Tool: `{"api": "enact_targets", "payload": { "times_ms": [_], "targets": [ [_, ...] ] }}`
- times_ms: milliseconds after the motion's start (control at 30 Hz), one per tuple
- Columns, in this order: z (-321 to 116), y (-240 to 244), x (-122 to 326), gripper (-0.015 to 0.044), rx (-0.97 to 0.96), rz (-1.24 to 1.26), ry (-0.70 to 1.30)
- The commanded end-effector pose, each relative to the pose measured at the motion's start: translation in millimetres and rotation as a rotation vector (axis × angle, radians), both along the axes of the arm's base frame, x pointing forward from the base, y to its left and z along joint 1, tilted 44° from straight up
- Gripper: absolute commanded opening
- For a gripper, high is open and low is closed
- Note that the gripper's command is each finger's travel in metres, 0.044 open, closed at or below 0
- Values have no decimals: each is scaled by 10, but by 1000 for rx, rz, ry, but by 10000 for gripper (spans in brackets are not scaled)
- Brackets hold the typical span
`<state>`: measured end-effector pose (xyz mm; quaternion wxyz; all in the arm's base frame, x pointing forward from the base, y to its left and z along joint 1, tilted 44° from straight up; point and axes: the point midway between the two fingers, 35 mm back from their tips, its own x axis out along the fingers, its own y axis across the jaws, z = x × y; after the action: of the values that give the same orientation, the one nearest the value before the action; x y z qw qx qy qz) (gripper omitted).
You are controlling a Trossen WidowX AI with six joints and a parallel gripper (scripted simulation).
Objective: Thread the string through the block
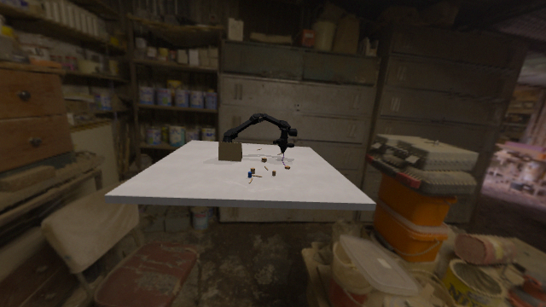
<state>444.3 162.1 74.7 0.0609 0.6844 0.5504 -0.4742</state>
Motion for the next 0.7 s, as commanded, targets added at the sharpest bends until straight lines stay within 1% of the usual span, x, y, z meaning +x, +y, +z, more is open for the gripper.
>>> {"api": "enact_targets", "payload": {
  "times_ms": [0,667],
  "targets": [
    [-12,24,-48,0,0,-4,3],
    [-106,143,-242,0,-1,-3,5]
  ]
}}
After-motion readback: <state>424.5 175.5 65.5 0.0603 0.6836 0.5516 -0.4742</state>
